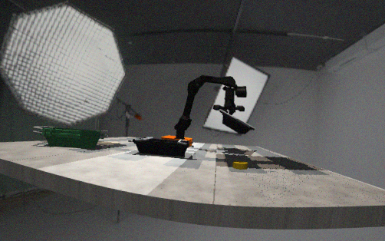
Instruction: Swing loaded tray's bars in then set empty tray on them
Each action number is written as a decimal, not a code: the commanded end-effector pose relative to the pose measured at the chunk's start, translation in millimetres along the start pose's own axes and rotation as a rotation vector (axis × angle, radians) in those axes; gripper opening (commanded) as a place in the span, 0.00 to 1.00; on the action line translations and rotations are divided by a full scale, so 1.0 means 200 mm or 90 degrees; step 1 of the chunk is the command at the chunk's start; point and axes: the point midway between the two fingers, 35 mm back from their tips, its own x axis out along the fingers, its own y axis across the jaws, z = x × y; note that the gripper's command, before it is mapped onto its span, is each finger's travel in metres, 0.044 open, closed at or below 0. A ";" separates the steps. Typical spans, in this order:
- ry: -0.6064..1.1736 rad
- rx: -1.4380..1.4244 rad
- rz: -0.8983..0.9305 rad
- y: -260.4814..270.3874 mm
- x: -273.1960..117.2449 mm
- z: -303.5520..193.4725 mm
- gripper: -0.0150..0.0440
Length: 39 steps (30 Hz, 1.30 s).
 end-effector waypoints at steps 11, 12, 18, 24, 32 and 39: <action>0.001 0.082 -0.012 0.00 -0.02 -0.25 0.25; 0.001 0.088 -0.012 0.00 -0.02 -0.27 0.25; 0.002 0.126 -0.011 0.02 -0.02 -0.38 0.25; 0.003 0.163 -0.010 0.04 -0.02 -0.49 0.25; 0.004 0.213 -0.009 0.09 -0.02 -0.63 0.25; 0.006 0.256 -0.008 0.14 -0.02 -0.75 0.25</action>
